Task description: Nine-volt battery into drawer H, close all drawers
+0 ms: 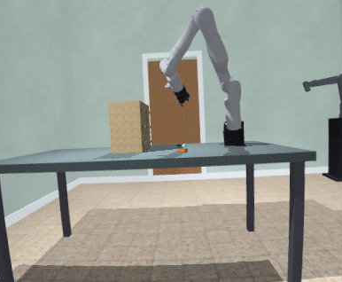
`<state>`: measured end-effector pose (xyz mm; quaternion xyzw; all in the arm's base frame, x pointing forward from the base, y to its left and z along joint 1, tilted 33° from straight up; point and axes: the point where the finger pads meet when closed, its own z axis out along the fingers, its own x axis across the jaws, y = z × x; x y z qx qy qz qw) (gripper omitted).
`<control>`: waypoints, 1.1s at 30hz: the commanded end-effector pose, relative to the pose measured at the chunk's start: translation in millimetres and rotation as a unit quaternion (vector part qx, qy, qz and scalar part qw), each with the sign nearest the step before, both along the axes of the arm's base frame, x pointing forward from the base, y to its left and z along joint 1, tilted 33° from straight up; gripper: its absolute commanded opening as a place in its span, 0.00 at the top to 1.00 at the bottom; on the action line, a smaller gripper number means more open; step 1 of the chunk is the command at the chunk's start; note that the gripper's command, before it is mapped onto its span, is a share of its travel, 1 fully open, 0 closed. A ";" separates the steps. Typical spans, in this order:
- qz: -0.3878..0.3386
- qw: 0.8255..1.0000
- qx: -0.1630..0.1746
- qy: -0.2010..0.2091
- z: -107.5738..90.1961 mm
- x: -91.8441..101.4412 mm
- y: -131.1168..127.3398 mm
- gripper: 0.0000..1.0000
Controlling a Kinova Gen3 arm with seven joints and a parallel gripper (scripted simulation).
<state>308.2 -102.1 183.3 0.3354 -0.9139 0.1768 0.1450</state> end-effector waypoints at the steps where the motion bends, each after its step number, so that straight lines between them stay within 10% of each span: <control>1: -0.035 0.999 0.005 -0.002 0.0 -4.3 -5.3 0.00; 33: -0.173 0.984 0.031 -0.010 -1.8 -21.7 -12.1 0.00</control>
